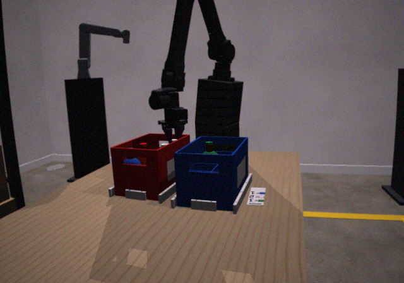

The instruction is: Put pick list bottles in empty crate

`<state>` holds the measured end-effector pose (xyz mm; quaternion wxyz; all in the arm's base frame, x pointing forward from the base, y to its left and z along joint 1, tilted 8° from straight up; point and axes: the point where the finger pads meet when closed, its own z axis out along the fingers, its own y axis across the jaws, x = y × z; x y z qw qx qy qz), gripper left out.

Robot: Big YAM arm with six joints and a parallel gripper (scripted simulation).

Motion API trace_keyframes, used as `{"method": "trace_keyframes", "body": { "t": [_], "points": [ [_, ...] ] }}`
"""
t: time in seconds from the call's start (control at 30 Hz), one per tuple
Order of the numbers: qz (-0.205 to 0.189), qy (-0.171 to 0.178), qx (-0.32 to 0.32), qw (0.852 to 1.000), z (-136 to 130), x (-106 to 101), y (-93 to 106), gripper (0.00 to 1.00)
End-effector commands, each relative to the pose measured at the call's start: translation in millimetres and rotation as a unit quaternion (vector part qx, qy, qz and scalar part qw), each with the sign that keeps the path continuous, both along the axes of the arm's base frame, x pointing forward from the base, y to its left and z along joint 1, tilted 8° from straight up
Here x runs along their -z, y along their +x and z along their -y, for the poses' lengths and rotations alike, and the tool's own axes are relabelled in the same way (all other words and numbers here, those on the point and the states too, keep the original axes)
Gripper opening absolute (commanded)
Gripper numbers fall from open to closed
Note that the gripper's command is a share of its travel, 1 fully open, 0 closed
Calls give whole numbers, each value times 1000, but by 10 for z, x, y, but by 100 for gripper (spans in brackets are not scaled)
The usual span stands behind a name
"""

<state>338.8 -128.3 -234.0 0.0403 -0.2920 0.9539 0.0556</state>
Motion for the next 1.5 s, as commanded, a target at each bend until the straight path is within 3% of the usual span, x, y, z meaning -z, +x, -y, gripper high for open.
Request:
{"method": "trace_keyframes", "body": {
  "t": [0.0,1.0,1.13,1.47],
  "points": [
    [8,-3,0,1000,24,-26,71,0],
    [16,-7,-1,1000,12,-27,159,0],
    [7,-2,0,1000,15,-150,51,0],
    [7,-3,1,1000,79,-281,23,0]
  ]
}}
